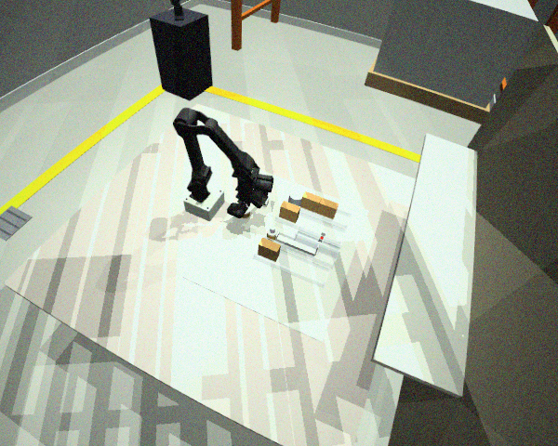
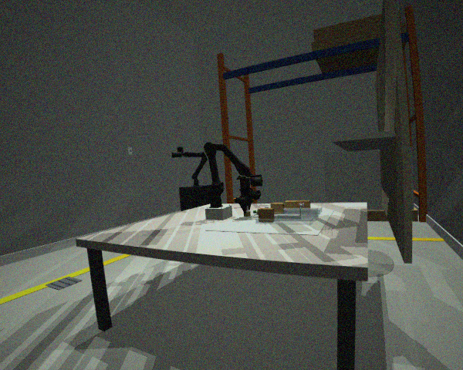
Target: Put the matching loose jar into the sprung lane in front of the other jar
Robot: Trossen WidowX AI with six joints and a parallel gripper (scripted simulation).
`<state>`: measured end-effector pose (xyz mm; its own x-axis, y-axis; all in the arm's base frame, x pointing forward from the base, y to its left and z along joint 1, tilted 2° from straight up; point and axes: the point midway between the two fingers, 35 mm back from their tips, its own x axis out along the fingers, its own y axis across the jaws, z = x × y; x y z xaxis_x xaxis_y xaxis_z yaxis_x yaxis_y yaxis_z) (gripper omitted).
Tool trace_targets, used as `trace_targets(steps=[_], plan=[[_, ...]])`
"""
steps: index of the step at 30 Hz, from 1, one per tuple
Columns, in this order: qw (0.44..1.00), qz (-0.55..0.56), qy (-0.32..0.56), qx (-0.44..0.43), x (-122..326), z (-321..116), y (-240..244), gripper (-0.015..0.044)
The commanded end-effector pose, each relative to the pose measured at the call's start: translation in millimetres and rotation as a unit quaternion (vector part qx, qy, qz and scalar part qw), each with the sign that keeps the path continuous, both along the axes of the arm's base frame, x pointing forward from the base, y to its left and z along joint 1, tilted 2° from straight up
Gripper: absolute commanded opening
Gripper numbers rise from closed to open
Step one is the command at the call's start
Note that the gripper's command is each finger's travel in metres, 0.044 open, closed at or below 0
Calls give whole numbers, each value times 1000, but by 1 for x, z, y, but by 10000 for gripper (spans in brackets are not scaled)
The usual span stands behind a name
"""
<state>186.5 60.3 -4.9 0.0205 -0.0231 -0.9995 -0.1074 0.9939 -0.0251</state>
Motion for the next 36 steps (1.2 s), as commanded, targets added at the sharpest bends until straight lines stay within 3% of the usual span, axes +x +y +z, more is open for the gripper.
trace_targets(steps=[1, 6, 20, 25, 36], plan=[[1000, 2, -1, -1, 0, 0, -1, 111], [1000, 2, -1, -1, 3, 20, 1, 0], [1000, 2, -1, -1, -6, 104, 1, 0], [1000, 2, -1, -1, -4, 105, 1, 0], [1000, 4, -3, -2, 45, 91, -10, 0]])
